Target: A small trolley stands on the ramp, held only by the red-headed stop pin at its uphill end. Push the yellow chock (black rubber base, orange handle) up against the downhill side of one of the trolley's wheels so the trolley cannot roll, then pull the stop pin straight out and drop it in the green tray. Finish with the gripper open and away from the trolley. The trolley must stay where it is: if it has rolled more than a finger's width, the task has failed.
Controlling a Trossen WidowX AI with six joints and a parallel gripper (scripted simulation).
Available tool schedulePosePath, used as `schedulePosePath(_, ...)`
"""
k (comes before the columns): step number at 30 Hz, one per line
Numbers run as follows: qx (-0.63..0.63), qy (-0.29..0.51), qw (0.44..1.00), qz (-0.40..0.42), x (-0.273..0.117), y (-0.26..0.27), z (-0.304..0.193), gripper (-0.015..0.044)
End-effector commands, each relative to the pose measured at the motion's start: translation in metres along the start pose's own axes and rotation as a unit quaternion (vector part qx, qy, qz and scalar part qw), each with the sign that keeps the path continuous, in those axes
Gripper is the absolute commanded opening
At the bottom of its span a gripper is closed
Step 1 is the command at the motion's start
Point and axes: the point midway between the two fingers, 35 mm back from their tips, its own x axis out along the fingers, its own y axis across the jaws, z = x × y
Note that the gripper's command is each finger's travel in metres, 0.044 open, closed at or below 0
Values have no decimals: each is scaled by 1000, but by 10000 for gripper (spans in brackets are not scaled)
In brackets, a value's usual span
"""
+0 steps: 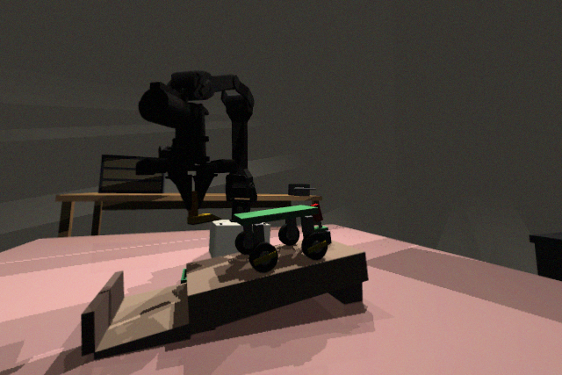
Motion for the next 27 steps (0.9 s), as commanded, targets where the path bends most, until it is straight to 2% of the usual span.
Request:
schedulePosePath(1, 69, 6, 998, -4, -2, 1, -1, 0)
schedulePosePath(7, 163, 9, 987, -10, -2, 2, -1, 0)
schedulePosePath(27, 202, 12, 979, -11, 4, 17, -27, 0)
